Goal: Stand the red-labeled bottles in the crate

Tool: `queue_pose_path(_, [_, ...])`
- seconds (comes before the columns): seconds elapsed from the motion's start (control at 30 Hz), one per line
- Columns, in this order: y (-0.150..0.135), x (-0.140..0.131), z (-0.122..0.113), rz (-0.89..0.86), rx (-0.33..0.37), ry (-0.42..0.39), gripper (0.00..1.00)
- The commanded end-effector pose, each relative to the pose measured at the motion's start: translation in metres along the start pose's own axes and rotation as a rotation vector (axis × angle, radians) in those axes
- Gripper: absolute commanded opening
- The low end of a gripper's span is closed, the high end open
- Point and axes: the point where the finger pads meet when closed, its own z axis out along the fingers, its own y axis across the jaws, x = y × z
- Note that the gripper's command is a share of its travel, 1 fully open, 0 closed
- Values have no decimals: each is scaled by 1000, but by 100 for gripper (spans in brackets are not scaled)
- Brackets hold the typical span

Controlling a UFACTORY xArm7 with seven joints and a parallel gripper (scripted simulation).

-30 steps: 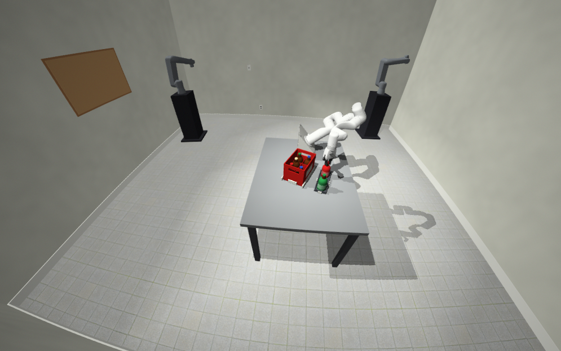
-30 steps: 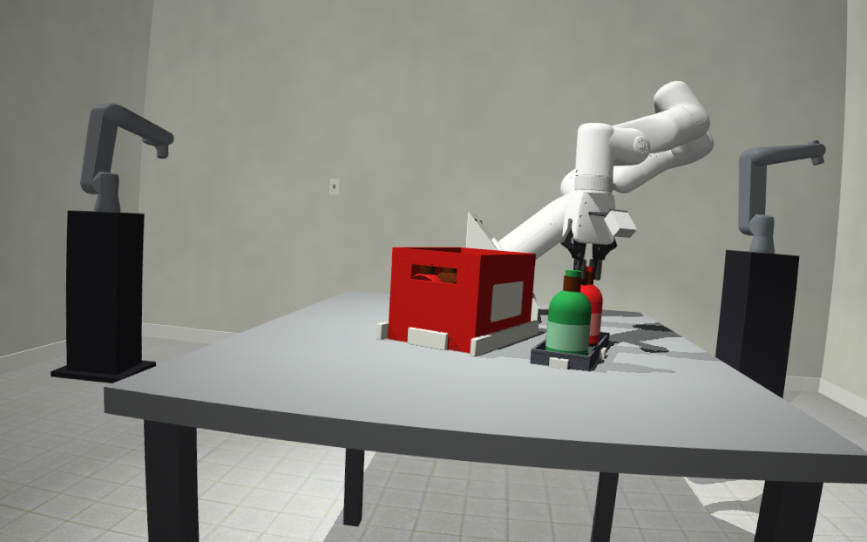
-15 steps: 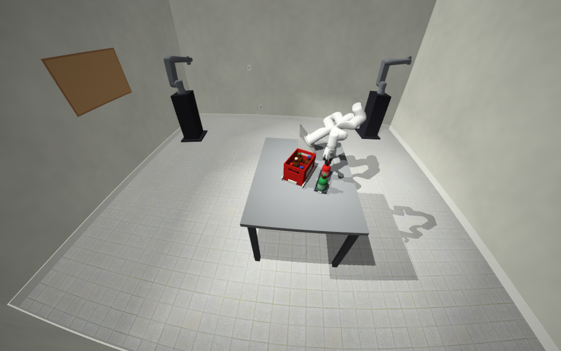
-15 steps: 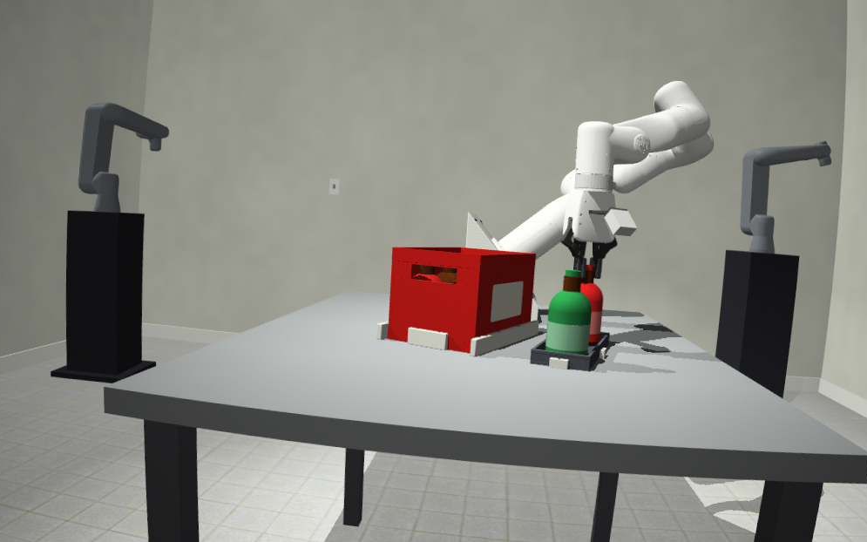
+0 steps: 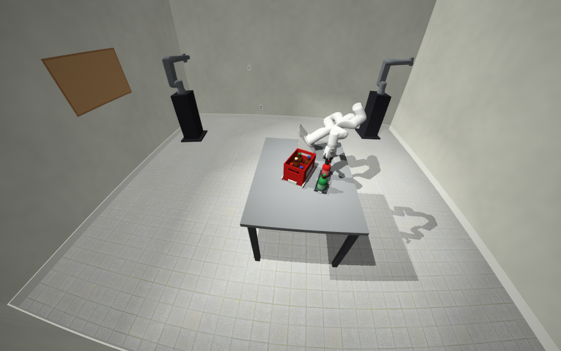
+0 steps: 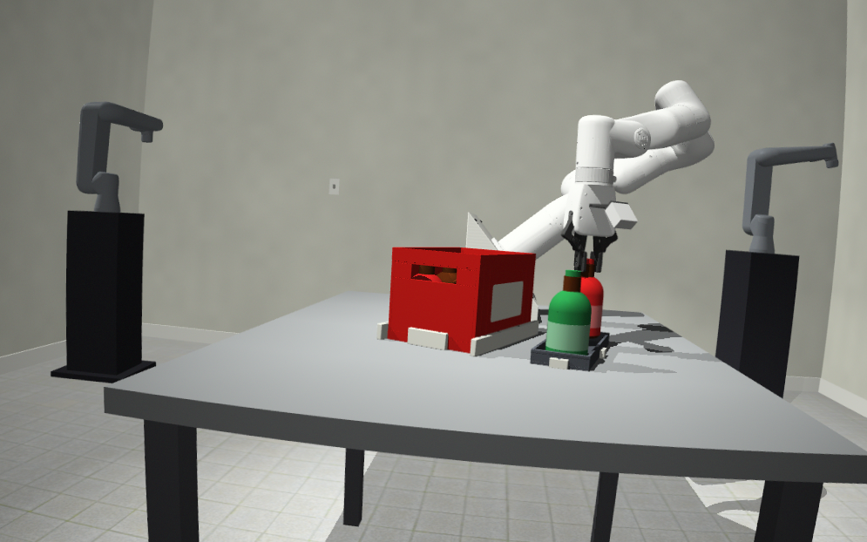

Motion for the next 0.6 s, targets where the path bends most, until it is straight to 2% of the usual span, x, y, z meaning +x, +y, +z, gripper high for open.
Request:
queue_pose_path(0.0, [1, 1, -6, 0, -3, 3, 0])
queue_pose_path(0.57, [1, 2, -22, 0, -3, 3, 0])
